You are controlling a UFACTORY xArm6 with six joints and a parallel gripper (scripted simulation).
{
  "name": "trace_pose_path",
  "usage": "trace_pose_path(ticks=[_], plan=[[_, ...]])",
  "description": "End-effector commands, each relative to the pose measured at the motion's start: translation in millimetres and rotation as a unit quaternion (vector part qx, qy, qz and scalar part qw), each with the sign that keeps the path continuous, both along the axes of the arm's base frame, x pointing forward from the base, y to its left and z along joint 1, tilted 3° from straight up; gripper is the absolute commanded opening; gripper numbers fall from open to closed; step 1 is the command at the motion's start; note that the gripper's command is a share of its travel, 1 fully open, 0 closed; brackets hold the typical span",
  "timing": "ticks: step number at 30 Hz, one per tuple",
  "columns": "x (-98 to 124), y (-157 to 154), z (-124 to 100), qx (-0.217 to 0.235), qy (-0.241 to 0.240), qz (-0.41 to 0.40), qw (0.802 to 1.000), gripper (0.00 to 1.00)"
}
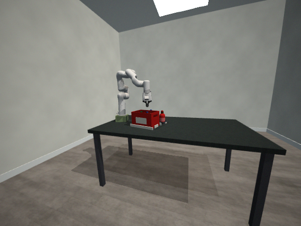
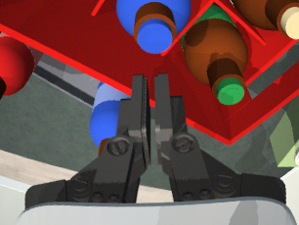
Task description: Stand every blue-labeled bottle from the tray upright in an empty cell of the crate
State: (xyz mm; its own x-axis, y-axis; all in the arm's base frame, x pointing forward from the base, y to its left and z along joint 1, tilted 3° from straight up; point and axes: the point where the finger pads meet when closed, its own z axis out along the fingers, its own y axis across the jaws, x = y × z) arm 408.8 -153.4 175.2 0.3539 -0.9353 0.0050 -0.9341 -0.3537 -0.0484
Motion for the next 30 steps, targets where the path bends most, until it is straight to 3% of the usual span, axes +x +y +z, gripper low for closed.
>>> trace_pose_path(ticks=[1, 27, 30], plan=[[1.1, -0.5, 1.8, -0.001, -0.002, 0.0, 1.0, 0.0], [1.4, 0.8, 1.8, -0.001, -0.002, 0.0, 1.0, 0.0], [9.6, 49.3, 2.5, -0.001, -0.002, 0.0, 1.0, 0.0]])
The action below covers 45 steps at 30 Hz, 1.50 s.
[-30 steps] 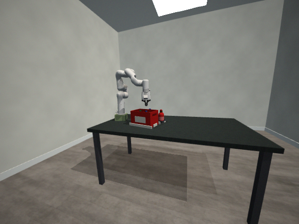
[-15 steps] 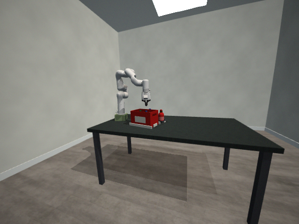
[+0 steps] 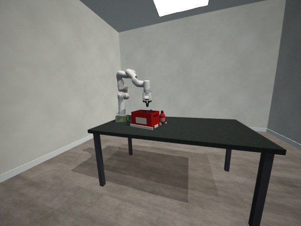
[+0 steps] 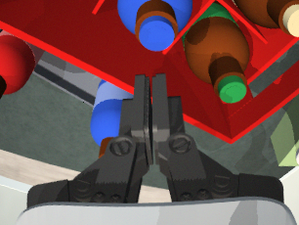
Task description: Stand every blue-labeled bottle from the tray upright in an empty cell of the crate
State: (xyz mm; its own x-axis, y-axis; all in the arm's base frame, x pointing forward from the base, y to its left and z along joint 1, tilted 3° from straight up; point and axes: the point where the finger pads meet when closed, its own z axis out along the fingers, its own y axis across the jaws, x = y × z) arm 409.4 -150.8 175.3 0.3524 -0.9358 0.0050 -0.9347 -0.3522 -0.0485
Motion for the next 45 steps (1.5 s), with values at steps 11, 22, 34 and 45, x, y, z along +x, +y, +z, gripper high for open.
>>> trace_pose_path(ticks=[11, 22, 34, 45], plan=[[1.7, 143.7, 2.5, -0.001, -0.002, 0.001, 1.0, 0.65], [0.6, 187.4, 3.6, -0.001, -0.002, 0.001, 1.0, 0.65], [0.6, 187.4, 3.6, -0.001, -0.002, 0.001, 1.0, 0.65], [0.6, 187.4, 3.6, -0.001, -0.002, 0.001, 1.0, 0.65]])
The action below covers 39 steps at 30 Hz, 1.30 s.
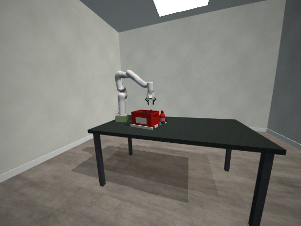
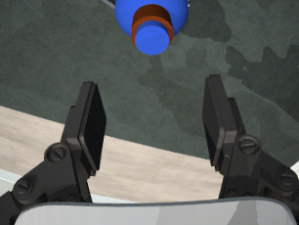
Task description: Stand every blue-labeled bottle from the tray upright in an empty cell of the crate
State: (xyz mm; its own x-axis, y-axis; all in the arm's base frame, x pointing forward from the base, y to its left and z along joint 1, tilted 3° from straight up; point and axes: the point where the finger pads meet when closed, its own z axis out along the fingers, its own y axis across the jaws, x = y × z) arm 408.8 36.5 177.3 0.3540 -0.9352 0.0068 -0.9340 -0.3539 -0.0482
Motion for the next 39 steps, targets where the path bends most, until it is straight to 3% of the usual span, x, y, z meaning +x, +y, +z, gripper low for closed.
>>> trace_pose_path(ticks=[1, 17, 39], plan=[[1.2, 0.1, 1.5, 0.0, -0.002, 0.0, 1.0, 0.65], [1.8, 0.2, -5.2, 0.0, -0.002, 0.0, 1.0, 0.65], [4.0, 0.7, -31.7, 0.0, -0.002, 0.0, 1.0, 0.65]])
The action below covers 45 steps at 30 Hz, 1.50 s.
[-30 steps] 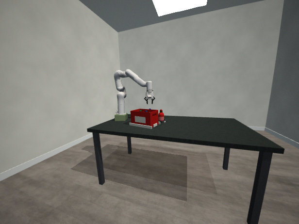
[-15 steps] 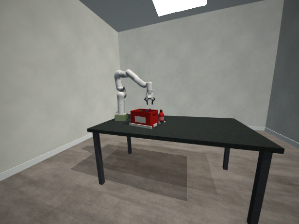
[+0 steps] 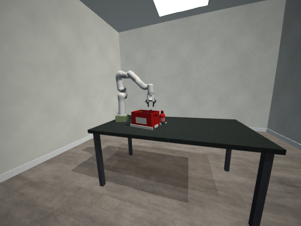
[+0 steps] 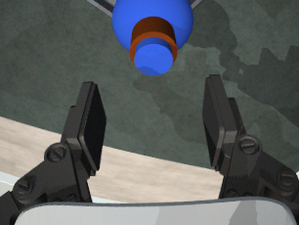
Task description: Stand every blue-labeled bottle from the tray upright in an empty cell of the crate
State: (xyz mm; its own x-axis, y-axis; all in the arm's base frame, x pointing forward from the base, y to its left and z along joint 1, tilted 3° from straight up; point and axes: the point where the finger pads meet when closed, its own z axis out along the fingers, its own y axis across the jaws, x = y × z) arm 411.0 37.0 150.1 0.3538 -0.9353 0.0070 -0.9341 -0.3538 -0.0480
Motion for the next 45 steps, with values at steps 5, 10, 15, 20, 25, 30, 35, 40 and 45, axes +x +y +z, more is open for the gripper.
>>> trace_pose_path(ticks=[5, 10, 15, 20, 25, 30, 35, 40, 45], plan=[[2.3, 0.3, -10.3, 0.0, -0.002, 0.0, 1.0, 0.65], [2.6, 0.4, -14.6, 0.0, -0.002, 0.0, 1.0, 0.65], [2.8, 0.4, -16.2, 0.0, -0.002, 0.0, 1.0, 0.65], [2.9, 0.4, -17.7, 0.0, -0.002, 0.0, 1.0, 0.65], [2.9, 0.4, -17.9, 0.0, -0.002, 0.0, 1.0, 0.65], [2.9, 0.4, -17.9, 0.0, -0.002, 0.0, 1.0, 0.65], [2.9, 0.4, -17.9, 0.0, -0.002, 0.0, 1.0, 0.65], [3.1, 0.5, -17.9, 0.0, -0.002, 0.0, 1.0, 0.65], [3.7, 0.5, -17.8, 0.0, -0.002, 0.0, 1.0, 0.65]])
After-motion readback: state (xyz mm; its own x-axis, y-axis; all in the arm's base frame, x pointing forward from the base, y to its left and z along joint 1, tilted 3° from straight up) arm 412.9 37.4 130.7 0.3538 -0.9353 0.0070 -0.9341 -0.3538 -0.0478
